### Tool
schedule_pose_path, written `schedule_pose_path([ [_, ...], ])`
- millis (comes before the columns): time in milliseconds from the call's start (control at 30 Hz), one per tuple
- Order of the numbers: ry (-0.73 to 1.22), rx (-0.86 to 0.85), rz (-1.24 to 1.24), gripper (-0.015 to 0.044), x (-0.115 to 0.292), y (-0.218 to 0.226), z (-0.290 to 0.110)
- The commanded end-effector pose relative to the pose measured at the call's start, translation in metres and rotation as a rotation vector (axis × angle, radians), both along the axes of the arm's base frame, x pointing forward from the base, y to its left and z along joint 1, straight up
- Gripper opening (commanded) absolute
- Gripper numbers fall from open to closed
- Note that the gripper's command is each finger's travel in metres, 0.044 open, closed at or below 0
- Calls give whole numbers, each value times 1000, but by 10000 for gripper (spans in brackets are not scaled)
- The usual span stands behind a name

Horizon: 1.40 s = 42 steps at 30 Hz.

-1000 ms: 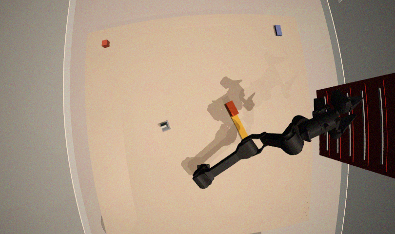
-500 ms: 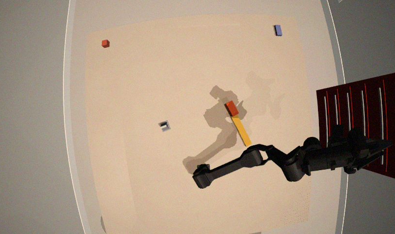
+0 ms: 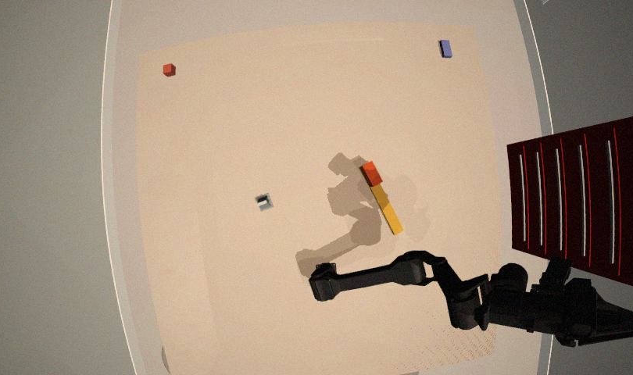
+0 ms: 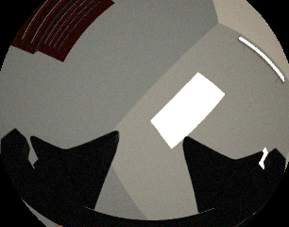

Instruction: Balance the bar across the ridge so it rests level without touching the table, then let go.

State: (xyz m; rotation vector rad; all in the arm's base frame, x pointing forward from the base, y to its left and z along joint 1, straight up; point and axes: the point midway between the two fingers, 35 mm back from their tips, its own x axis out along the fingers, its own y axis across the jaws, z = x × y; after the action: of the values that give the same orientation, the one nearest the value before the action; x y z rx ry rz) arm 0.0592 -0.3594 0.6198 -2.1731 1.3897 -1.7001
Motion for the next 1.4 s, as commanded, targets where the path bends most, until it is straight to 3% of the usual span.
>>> schedule_pose_path([
  [0, -15, -69, -12, 315, -14, 20, 14],
  [767, -65, -612, -129, 315, -93, 188, 82],
  [1367, 80, -998, -215, 315, -82, 334, 92],
])
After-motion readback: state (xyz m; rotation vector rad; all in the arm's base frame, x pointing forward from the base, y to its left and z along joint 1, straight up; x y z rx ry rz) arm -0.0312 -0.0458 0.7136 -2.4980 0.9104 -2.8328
